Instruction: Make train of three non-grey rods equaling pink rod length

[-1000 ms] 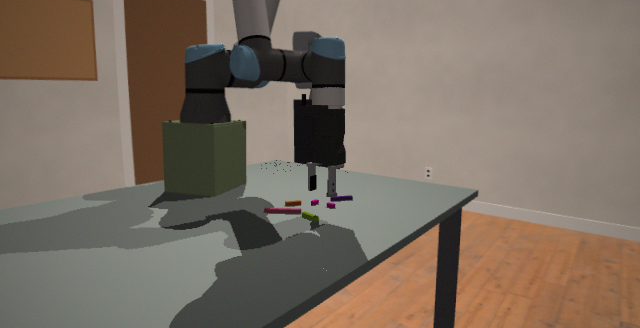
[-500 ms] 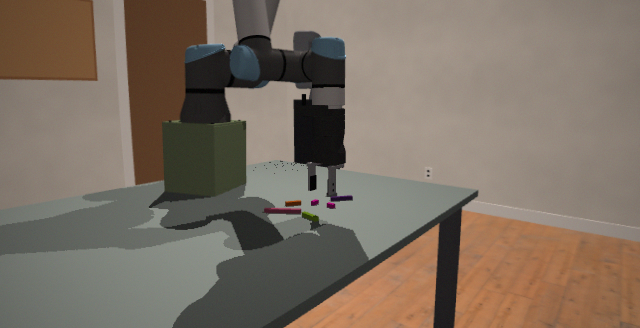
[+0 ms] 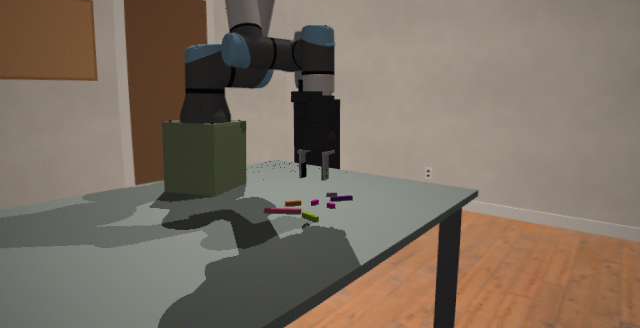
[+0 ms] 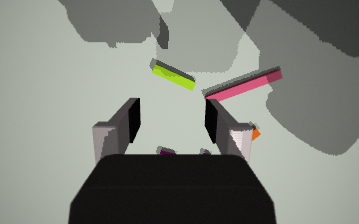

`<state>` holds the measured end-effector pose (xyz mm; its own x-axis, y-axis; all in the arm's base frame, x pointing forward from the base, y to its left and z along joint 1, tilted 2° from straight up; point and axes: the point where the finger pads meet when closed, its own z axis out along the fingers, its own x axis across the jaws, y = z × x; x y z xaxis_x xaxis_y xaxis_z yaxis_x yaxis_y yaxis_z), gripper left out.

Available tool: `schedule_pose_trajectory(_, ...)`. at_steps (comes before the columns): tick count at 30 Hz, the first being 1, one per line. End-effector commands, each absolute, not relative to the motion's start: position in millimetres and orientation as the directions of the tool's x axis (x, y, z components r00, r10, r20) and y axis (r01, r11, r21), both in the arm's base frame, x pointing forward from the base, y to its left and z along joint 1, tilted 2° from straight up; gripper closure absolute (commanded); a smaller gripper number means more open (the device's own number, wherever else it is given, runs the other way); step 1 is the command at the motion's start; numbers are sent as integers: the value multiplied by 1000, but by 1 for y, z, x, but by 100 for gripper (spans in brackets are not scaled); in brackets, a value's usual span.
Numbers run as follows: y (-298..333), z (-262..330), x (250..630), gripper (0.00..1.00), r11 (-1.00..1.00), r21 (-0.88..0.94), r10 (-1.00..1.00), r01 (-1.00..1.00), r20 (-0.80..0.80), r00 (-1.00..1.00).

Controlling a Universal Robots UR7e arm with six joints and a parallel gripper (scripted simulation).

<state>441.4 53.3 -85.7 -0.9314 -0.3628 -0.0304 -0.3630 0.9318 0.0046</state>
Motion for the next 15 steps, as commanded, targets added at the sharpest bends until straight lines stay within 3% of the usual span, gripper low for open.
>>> schedule_pose_trajectory(1, 51, -71, 429, 0, 875, 0, -485, -485, -32, -874)
schedule_pose_trajectory(9, 49, -46, 397, 0, 703, -9, -711, -711, -30, -703)
schedule_pose_trajectory(15, 49, -40, 387, 0, 639, -12, -769, -769, -29, -638)
